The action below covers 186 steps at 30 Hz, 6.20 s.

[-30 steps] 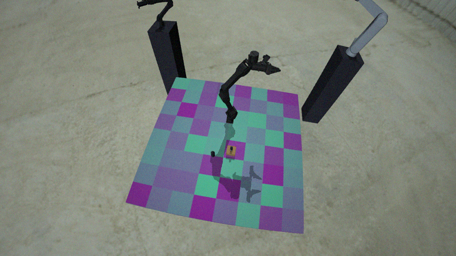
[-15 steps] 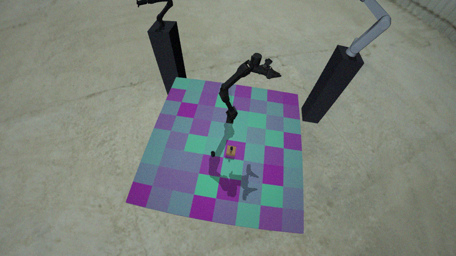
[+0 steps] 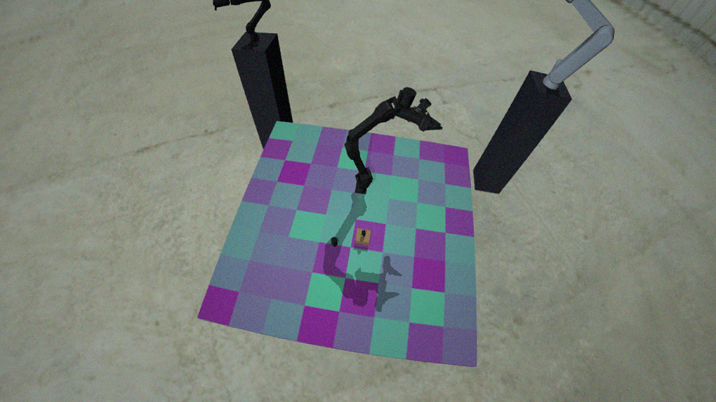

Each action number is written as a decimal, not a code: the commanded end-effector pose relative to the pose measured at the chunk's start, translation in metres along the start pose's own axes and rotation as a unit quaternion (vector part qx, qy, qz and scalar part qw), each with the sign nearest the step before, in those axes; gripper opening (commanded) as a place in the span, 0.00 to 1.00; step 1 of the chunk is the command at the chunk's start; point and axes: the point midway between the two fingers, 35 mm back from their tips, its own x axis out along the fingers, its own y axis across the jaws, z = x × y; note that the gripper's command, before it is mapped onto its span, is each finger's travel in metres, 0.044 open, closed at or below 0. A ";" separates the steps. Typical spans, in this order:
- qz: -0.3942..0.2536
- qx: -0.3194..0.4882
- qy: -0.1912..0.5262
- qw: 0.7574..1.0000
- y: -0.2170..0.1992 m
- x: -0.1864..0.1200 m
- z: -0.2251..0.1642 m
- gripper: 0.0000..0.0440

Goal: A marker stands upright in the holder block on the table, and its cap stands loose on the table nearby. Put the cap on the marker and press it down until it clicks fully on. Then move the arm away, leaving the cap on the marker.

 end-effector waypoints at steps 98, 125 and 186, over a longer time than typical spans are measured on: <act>-0.083 0.242 0.357 0.898 -0.100 0.051 -0.208 0.76; -0.125 0.324 0.442 0.827 -0.142 0.025 -0.280 0.76; -0.205 0.498 0.549 0.639 -0.214 -0.090 -0.443 0.76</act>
